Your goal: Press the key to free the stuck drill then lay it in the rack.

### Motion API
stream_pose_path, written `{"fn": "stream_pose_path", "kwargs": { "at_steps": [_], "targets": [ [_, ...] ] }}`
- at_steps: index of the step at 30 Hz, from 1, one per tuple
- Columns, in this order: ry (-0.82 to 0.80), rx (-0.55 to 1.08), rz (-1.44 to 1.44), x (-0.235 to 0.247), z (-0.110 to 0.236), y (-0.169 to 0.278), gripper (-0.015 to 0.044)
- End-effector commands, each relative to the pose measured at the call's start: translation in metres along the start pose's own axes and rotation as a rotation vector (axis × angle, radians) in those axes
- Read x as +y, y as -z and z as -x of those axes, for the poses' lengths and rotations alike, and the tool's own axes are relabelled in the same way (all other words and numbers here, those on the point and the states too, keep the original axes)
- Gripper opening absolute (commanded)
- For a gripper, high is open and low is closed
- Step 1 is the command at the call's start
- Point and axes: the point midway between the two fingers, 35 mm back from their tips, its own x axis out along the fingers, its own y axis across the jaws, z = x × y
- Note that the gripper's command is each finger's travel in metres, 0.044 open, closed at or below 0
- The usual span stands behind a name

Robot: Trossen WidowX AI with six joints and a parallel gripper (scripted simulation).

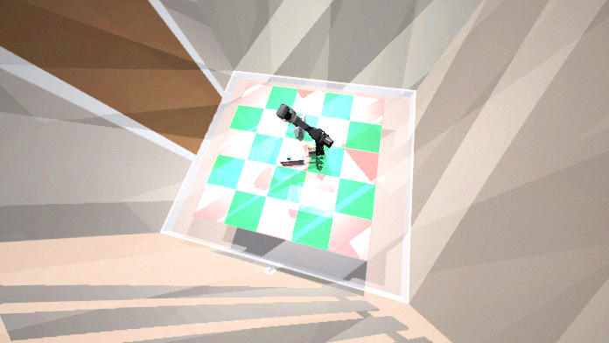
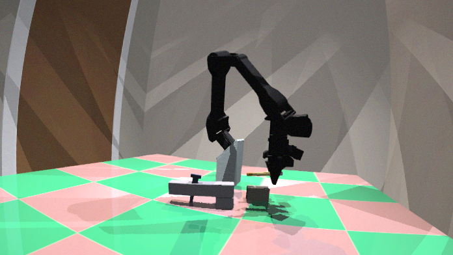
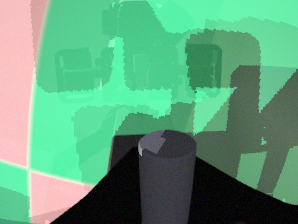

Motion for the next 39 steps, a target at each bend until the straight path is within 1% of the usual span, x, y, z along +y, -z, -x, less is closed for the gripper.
{"fn": "stream_pose_path", "kwargs": {
  "at_steps": [1,9,39],
  "targets": [
    [-0.003,0.004,0.003,0.001,-0.009,0.000,0.0000],
    [-0.003,0.005,0.003,0.002,-0.022,0.001,0.0000],
    [-0.003,0.007,0.002,0.001,-0.049,0.001,0.0000]
  ]
}}
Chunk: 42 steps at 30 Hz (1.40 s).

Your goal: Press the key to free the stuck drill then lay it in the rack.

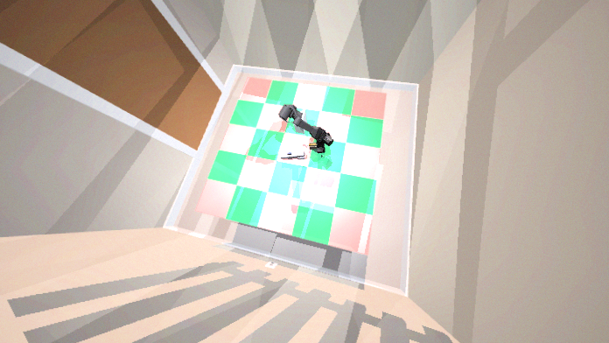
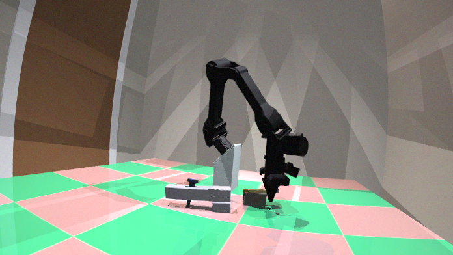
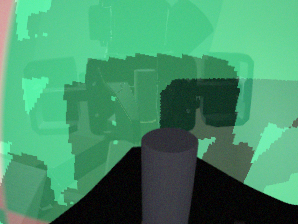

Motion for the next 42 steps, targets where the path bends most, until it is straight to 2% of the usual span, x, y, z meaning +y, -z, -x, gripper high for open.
{"fn": "stream_pose_path", "kwargs": {
  "at_steps": [1,42],
  "targets": [
    [-0.007,0.011,0.003,0.0015,-0.0072,0.0019,0.0000],
    [-0.007,0.011,0.003,0.0027,-0.0101,0.0042,0.0000]
  ]
}}
